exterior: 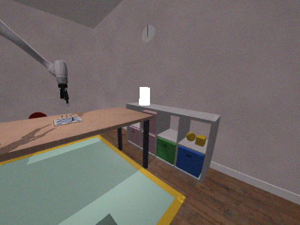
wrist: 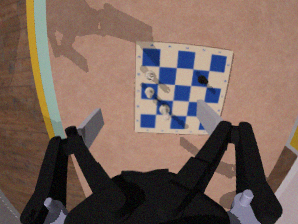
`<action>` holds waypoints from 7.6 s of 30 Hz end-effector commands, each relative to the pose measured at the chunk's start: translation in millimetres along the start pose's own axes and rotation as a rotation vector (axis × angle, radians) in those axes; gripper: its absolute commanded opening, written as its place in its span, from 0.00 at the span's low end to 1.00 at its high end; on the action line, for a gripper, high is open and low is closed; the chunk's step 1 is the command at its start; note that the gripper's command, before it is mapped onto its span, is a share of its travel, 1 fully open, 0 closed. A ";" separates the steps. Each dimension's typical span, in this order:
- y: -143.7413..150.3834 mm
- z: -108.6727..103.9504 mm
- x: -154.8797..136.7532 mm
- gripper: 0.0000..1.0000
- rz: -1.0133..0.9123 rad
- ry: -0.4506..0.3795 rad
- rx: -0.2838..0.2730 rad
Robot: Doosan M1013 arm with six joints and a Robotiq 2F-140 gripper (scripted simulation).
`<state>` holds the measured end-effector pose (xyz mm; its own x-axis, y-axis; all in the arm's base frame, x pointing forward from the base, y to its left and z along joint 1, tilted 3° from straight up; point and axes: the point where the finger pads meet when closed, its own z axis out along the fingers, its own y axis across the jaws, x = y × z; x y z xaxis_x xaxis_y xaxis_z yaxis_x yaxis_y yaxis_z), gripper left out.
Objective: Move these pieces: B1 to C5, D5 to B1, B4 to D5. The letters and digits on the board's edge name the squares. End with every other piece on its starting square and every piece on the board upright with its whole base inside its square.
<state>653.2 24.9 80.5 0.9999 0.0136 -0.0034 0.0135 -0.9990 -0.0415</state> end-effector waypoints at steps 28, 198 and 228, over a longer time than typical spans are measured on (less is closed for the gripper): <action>3.2 9.8 31.3 1.00 -1.733 -0.019 -0.036; 3.9 86.4 34.7 0.22 -2.423 0.004 0.001; 3.9 94.5 34.7 0.22 -2.423 0.004 0.001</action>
<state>687.5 25.4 -14.3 -0.7613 0.6476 0.0320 0.6484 0.7606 0.0315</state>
